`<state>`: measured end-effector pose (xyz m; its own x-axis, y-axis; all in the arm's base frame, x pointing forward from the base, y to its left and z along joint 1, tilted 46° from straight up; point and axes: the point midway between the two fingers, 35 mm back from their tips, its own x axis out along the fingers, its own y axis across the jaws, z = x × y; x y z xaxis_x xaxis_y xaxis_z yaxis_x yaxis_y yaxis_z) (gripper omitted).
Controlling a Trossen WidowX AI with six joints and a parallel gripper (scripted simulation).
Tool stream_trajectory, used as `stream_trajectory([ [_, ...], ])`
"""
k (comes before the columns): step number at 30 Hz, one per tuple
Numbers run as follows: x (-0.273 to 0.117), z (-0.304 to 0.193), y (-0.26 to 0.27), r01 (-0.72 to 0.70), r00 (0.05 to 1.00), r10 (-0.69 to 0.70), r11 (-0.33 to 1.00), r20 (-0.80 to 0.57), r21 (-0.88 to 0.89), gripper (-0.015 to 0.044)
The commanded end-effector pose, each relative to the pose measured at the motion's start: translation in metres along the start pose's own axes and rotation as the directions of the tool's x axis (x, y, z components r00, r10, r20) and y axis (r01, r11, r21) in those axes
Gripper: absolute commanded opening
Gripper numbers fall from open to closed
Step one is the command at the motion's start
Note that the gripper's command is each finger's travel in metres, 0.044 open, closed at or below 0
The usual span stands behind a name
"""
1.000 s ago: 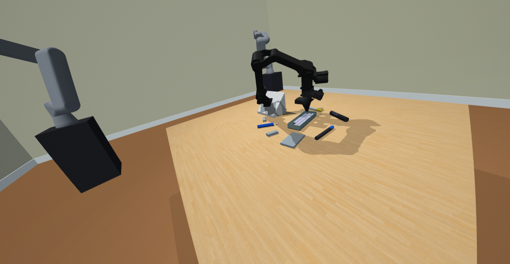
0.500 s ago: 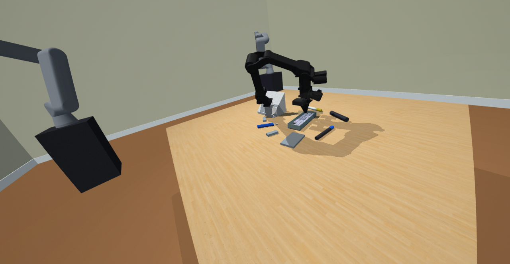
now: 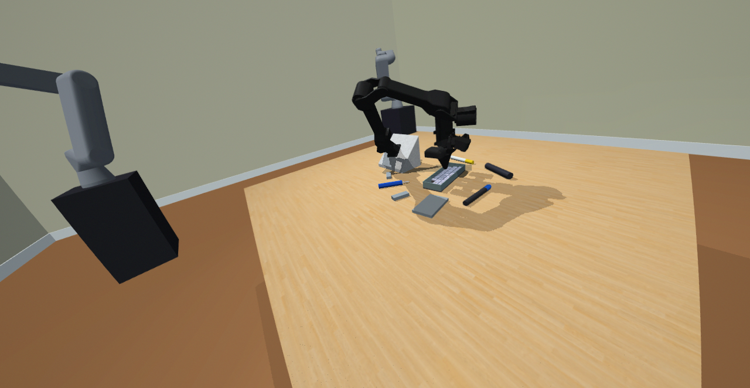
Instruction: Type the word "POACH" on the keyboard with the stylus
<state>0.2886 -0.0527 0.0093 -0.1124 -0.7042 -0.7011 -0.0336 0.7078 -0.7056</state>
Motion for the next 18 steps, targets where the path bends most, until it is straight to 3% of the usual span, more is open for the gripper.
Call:
stream_trajectory([
  [1, 0.0, 0.0, -0.023, 0.003, 1.0, -0.003, 1.0, -0.002, -0.002, 0.0],
  [5, 0.0, -0.001, -0.067, 0.007, 1.0, -0.007, 1.0, -0.004, -0.002, 0.0],
  [15, 0.0, -0.003, -0.065, 0.007, 1.0, -0.007, 1.0, -0.004, -0.002, 0.0],
  [18, 0.0, -0.026, -0.044, 0.006, 1.0, -0.006, 1.0, -0.004, -0.003, 0.0],
])
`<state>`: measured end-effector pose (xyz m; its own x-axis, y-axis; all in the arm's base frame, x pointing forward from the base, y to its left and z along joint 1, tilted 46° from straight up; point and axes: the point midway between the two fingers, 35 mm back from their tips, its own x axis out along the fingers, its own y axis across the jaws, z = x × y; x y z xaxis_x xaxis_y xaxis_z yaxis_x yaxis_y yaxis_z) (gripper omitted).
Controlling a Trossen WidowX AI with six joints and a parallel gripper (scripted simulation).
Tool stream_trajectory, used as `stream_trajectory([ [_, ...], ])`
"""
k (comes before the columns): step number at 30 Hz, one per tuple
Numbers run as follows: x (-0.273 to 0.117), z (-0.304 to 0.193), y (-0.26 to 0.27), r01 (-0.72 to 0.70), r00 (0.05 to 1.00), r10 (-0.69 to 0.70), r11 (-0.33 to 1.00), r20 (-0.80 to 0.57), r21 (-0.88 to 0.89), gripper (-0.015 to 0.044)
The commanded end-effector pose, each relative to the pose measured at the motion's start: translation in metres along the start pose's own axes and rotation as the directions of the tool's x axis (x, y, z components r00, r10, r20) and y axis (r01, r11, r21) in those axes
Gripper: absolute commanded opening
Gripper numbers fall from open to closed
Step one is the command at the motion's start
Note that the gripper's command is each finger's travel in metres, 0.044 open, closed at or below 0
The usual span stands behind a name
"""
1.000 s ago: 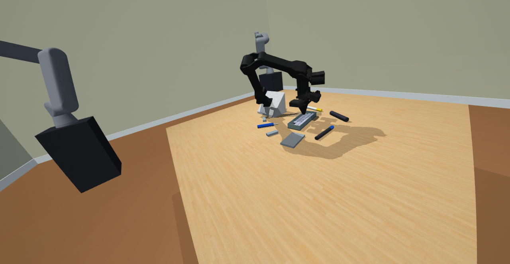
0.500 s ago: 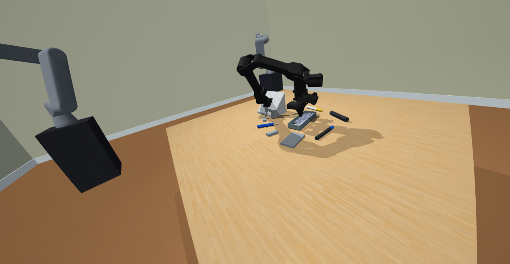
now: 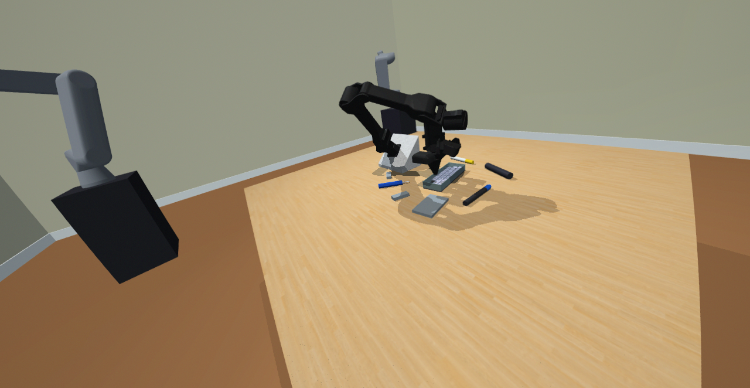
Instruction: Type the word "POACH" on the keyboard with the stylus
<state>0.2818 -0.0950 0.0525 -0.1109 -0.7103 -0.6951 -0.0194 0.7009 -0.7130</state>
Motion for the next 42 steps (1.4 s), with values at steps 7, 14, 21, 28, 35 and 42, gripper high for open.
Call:
stream_trajectory([
  [7, 0.0, -0.025, 0.021, -0.003, 1.0, 0.002, 1.0, -0.006, -0.019, 0.0],
  [14, -0.001, -0.023, 0.048, -0.014, 1.0, 0.014, 0.999, -0.004, -0.031, 0.0],
  [21, 0.0, -0.026, 0.102, -0.007, 1.0, 0.007, 1.0, -0.005, -0.018, 0.0],
  [28, 0.0, -0.026, 0.102, -0.007, 1.0, 0.007, 1.0, -0.005, -0.018, 0.0],
  [35, -0.058, -0.026, 0.102, -0.01, 1.0, 0.01, 1.0, -0.006, -0.019, 0.0],
  [42, -0.055, -0.025, 0.103, -0.008, 1.0, 0.008, 1.0, 0.001, -0.028, 0.0],
])
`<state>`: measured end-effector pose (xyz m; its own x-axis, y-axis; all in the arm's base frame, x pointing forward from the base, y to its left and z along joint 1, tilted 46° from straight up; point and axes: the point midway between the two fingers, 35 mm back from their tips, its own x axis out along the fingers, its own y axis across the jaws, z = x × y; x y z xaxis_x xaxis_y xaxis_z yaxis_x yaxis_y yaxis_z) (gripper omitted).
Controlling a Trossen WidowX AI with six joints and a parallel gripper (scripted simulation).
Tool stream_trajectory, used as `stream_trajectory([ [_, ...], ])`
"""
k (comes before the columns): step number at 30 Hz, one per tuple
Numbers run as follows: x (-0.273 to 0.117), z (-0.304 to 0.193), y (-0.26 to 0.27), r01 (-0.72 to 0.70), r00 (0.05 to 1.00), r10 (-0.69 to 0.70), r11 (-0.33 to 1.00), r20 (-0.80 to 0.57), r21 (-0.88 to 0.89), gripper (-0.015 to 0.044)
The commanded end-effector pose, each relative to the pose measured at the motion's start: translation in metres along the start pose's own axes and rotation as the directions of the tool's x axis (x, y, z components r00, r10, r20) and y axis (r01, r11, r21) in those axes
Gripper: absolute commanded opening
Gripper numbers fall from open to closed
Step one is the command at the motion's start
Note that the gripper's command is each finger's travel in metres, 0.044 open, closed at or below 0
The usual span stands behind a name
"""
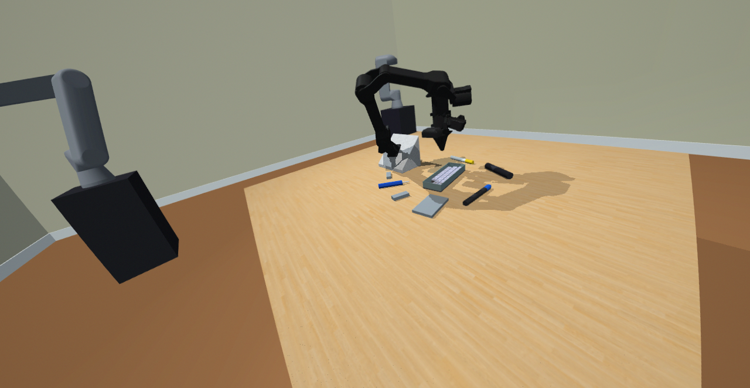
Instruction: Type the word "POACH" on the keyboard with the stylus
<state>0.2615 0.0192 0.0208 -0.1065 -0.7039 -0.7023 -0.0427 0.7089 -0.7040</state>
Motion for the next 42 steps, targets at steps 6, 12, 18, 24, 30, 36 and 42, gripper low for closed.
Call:
stream_trajectory([
  [6, 0.001, 0.0, 0.0, 0.0, 1.0, 0.0, 1.0, -0.003, 0.001, 0.0105],
  [12, 0.001, 0.0, 0.0, 0.0, 1.0, 0.0, 1.0, -0.003, 0.001, 0.0],
  [18, 0.001, 0.0, 0.0, 0.0, 1.0, 0.0, 1.0, -0.003, 0.001, 0.0],
  [24, 0.005, -0.005, -0.028, -0.099, 0.995, 0.096, 0.991, -0.028, -0.086, 0.015],
  [30, 0.016, -0.027, -0.09, -0.284, 0.956, 0.295, 0.915, -0.007, -0.285, 0.015],
  [36, 0.026, -0.063, -0.14, -0.309, 0.91, 0.402, 0.821, 0.101, -0.48, 0.015],
  [42, 0.032, -0.105, -0.174, -0.151, 0.883, 0.396, 0.748, 0.253, -0.646, 0.015],
])
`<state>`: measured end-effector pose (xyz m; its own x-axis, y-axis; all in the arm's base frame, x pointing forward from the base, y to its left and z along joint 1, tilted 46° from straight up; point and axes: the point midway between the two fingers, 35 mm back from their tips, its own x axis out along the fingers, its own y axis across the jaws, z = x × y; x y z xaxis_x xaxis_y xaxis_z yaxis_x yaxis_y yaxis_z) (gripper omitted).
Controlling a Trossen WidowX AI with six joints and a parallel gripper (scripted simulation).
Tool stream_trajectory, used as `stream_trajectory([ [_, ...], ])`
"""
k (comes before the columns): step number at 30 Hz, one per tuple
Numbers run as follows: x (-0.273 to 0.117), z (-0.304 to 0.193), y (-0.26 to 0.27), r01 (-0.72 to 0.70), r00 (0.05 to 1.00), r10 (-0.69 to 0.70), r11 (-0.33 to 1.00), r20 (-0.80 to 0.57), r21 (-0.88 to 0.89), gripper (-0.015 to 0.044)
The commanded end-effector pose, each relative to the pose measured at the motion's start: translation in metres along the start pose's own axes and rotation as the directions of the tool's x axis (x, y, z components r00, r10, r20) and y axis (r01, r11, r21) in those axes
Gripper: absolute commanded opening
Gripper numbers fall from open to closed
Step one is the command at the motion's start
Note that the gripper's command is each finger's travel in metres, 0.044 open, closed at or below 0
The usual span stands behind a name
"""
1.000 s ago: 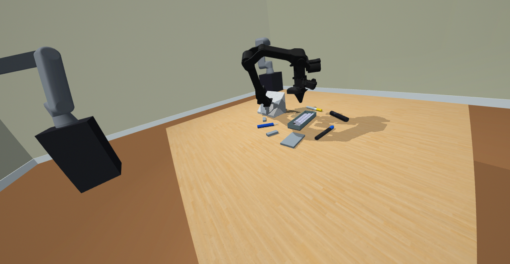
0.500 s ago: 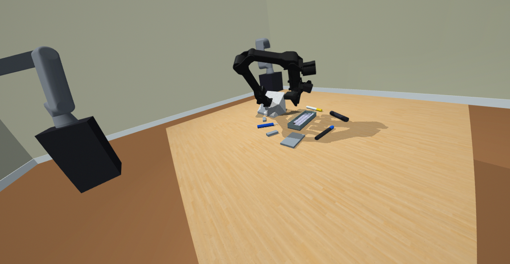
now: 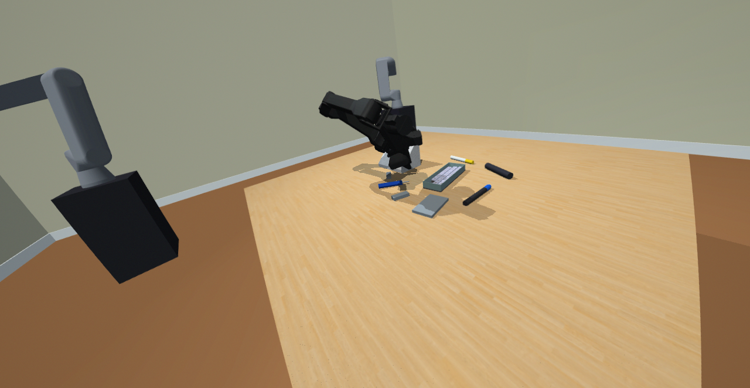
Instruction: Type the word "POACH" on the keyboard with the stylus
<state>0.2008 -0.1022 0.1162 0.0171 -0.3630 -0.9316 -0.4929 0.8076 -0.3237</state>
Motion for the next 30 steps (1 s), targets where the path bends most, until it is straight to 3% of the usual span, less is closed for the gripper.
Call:
stream_trajectory([
  [1, -0.01, -0.054, -0.001, 0.104, 0.989, -0.075, 0.965, 0.129, -0.241, 0.015],
  [5, -0.015, -0.071, 0.0, 0.185, 0.977, -0.137, 0.926, 0.162, -0.33, 0.015],
  [30, -0.003, -0.074, -0.004, 0.185, 0.977, -0.138, 0.926, 0.161, -0.33, 0.015],
])
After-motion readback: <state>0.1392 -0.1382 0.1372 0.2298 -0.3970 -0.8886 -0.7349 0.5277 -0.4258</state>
